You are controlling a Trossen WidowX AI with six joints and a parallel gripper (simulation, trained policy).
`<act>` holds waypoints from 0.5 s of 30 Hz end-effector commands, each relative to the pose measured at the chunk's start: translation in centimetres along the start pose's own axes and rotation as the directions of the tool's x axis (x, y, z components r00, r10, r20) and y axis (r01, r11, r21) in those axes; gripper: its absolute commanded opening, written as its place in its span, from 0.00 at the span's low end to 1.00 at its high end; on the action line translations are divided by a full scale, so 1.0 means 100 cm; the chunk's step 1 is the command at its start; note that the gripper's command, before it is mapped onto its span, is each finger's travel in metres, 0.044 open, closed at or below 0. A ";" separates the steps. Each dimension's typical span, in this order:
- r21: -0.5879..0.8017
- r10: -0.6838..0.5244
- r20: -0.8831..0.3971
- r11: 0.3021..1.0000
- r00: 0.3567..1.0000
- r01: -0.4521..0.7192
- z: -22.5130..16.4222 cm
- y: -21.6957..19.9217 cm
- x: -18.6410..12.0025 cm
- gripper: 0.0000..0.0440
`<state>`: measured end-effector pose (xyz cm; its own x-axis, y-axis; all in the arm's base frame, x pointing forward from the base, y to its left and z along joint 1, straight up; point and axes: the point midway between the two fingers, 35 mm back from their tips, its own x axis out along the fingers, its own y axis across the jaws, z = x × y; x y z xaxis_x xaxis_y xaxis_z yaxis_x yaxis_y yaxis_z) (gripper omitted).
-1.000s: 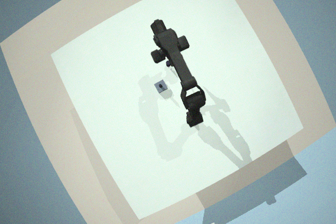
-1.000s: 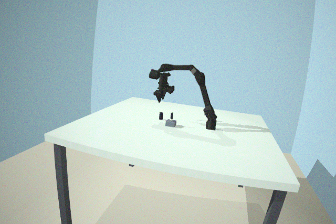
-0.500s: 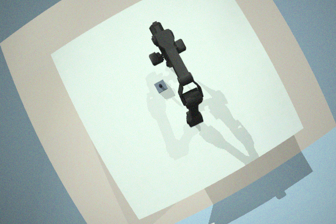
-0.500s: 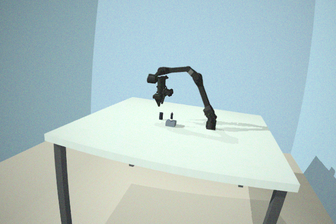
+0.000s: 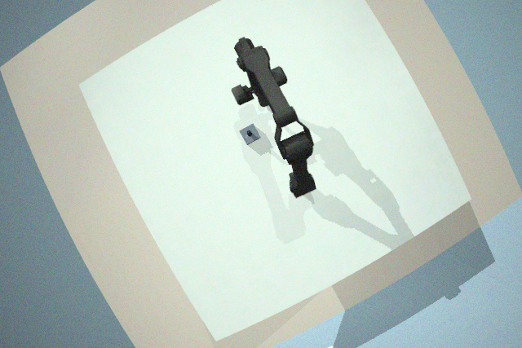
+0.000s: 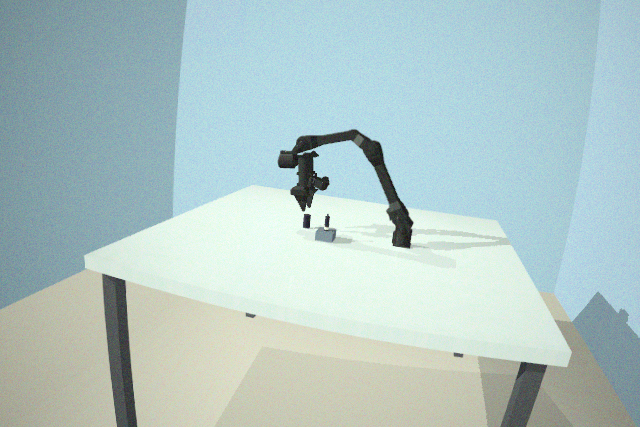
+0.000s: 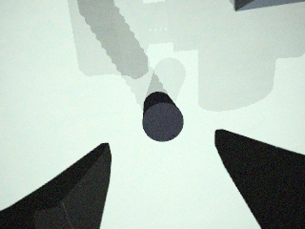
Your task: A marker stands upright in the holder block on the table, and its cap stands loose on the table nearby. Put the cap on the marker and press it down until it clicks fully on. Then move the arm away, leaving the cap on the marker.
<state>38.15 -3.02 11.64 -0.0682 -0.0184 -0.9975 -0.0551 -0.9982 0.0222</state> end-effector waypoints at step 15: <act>-0.068 -0.047 0.089 0.996 0.995 0.053 0.006 -0.002 0.052 0.60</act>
<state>37.47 -2.97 7.35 -0.1361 0.0292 -0.9903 -0.0047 -0.9996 -0.0288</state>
